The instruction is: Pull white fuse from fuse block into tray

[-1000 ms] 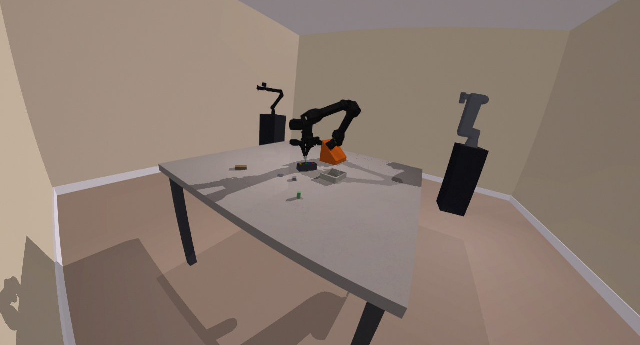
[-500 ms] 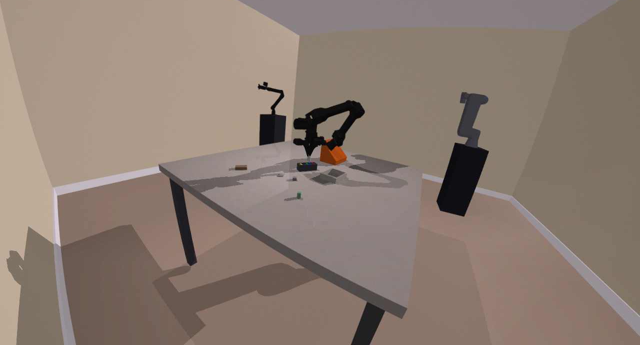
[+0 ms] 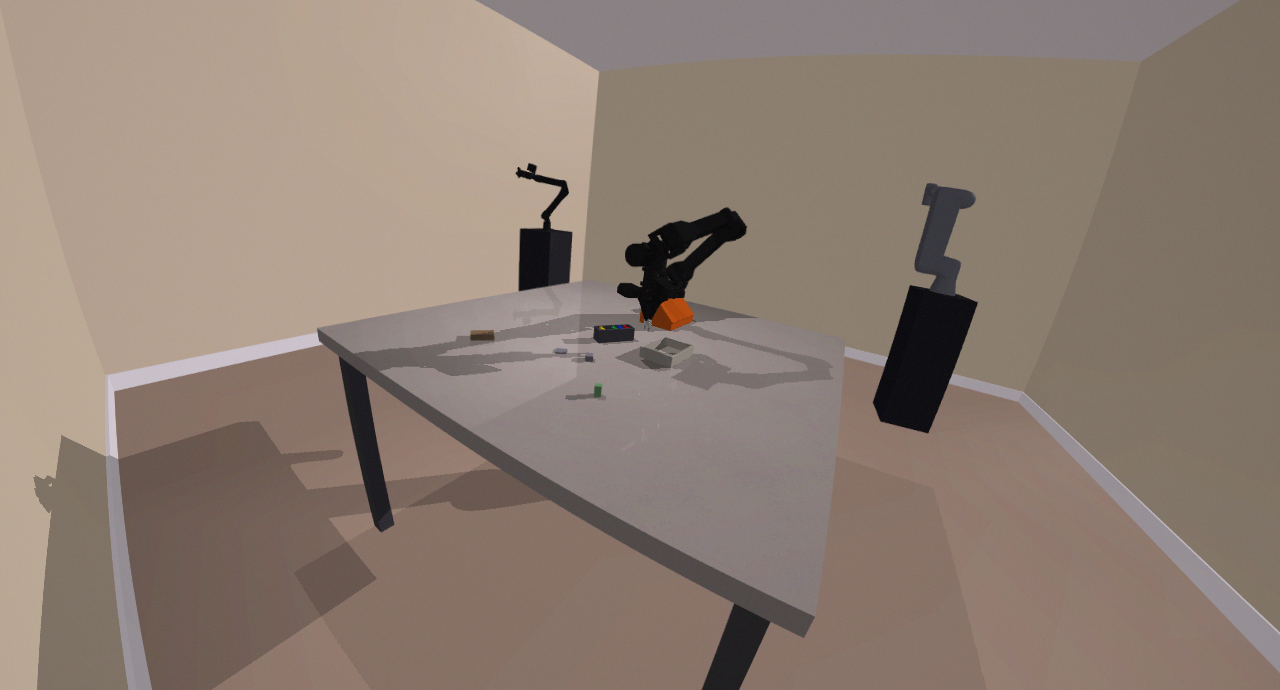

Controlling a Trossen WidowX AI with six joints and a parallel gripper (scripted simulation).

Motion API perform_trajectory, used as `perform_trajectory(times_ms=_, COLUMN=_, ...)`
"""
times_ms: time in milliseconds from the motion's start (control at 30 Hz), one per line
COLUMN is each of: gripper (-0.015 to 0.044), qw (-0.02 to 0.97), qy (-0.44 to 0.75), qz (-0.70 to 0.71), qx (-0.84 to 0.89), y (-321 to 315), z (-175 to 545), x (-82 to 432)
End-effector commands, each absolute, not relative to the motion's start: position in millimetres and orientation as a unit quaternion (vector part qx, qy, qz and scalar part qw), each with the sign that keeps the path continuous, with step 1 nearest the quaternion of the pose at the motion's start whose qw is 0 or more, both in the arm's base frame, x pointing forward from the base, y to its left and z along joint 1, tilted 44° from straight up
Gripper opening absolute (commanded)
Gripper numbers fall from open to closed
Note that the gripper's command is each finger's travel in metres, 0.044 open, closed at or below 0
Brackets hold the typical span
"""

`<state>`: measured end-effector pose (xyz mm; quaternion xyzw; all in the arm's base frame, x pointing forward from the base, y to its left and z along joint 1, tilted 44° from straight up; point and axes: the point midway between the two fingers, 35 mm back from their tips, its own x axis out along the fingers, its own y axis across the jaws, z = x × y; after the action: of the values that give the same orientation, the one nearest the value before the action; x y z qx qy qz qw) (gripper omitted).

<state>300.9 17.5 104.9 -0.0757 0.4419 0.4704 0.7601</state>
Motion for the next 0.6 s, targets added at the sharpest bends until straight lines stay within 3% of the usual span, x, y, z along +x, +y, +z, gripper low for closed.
perform_trajectory(times_ms=0, gripper=0.0000, qw=0.761, qy=0.440, qz=0.472, qx=-0.070, y=38, z=123, x=296)
perform_trajectory(times_ms=567, gripper=0.0000, qw=0.761, qy=0.435, qz=0.477, qx=-0.064, y=73, z=140, x=289)
